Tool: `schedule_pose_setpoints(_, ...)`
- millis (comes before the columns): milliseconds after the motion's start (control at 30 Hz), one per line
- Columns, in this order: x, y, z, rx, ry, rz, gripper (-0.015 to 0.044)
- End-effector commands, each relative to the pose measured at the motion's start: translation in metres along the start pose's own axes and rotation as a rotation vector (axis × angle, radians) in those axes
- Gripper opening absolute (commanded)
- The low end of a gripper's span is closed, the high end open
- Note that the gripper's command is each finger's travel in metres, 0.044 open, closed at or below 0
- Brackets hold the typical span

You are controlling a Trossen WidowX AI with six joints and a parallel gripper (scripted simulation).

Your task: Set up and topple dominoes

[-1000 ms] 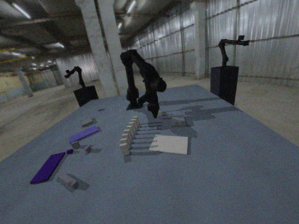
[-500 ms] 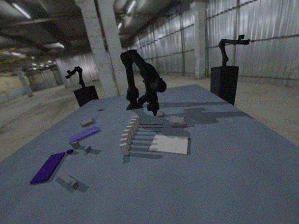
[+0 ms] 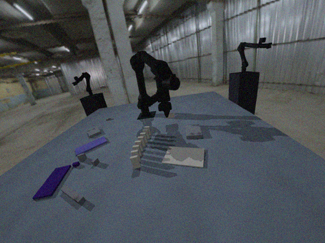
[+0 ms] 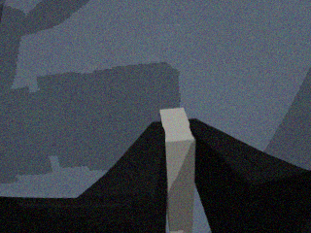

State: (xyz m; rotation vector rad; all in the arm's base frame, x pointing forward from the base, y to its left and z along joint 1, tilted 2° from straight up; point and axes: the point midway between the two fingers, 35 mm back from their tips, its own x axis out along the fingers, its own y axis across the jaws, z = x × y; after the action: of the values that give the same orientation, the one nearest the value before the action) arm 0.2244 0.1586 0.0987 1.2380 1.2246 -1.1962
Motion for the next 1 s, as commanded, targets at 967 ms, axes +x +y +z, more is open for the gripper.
schedule_pose_setpoints(967, -0.106, -0.023, -0.024, -1.753, -0.011, 0.032, 0.0028)
